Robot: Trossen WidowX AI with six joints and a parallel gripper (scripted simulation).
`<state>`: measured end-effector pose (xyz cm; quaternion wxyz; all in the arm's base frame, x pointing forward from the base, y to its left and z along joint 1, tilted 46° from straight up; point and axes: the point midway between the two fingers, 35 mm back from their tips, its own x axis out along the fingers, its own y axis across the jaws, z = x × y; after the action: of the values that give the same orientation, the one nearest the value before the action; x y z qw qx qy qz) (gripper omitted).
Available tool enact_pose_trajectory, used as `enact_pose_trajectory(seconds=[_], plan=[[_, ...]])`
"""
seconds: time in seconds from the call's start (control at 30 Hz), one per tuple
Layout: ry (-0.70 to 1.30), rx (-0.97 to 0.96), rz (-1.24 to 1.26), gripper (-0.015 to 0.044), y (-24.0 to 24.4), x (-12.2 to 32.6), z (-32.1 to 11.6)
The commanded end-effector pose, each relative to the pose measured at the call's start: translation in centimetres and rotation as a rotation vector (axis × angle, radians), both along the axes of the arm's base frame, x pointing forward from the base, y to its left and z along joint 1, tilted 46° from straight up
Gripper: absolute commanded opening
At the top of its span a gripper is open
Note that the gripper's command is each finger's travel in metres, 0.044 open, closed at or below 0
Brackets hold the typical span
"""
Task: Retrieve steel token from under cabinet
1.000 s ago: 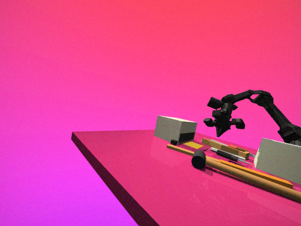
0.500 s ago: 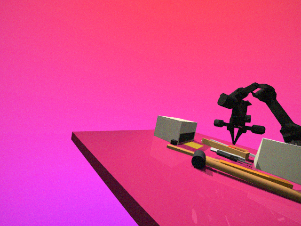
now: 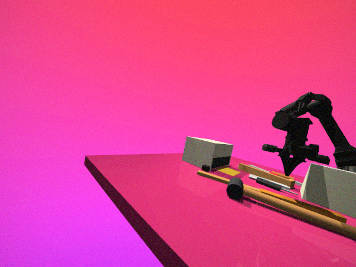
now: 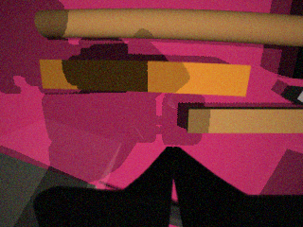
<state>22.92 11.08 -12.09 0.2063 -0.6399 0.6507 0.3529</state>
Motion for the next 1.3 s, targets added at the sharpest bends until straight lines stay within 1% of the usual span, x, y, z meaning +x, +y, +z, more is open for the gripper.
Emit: enact_pose_trajectory(seconds=[0.0, 0.2, 0.27, 0.63, 1.17, 1.27], plan=[[0.009, -0.011, 0.008, 0.0000, -1.3, -0.1, -1.4], [0.008, -0.015, 0.007, 0.0000, -6.0, -0.9, -6.0], [0.008, -0.016, 0.007, 0.0000, -6.6, -1.0, -6.5], [0.008, -0.016, 0.007, 0.0000, -6.5, -0.7, -6.5], [0.005, -0.016, 0.007, 0.0000, -6.2, 4.9, -7.6], [0.005, -0.016, 0.007, 0.0000, -6.0, 5.4, -7.6]])
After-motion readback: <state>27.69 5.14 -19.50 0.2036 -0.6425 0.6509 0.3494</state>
